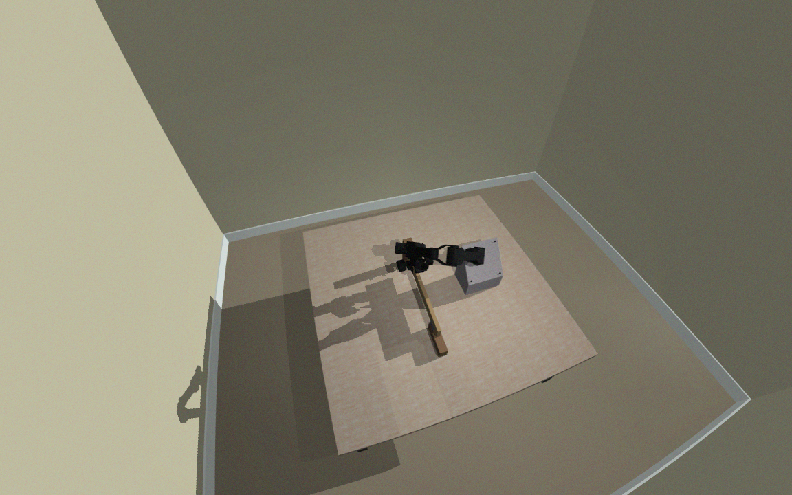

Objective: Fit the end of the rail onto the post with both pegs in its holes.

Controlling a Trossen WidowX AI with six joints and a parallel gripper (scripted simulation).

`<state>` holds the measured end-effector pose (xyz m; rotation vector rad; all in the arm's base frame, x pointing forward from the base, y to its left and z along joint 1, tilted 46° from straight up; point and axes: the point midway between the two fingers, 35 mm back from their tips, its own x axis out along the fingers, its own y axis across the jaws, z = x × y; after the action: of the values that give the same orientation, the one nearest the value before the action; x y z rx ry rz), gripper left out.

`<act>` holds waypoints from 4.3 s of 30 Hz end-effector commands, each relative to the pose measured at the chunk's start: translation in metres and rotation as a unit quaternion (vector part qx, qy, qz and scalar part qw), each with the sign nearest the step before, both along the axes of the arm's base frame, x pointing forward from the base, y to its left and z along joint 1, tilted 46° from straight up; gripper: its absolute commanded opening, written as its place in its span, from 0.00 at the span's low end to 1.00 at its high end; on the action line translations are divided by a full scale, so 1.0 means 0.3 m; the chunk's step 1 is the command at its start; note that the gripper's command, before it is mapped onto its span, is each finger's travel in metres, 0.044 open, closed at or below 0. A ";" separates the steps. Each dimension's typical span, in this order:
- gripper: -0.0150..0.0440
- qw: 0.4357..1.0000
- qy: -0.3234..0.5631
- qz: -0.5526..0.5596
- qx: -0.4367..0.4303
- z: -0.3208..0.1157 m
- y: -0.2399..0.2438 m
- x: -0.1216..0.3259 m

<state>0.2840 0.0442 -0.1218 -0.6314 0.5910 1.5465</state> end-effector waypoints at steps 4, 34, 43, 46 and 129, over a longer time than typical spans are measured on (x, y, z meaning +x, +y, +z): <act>0.25 1.000 -0.002 -0.001 0.001 -0.005 -0.007 0.004; 0.25 1.000 -0.002 -0.001 0.000 -0.026 -0.030 0.006; 0.25 1.000 -0.002 -0.001 0.000 -0.034 -0.034 0.006; 0.25 1.000 -0.002 -0.001 0.000 -0.036 -0.036 0.006; 0.25 1.000 -0.002 -0.001 0.000 -0.097 -0.099 0.012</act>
<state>0.2866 0.0164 -0.1503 -0.6321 0.5909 1.5457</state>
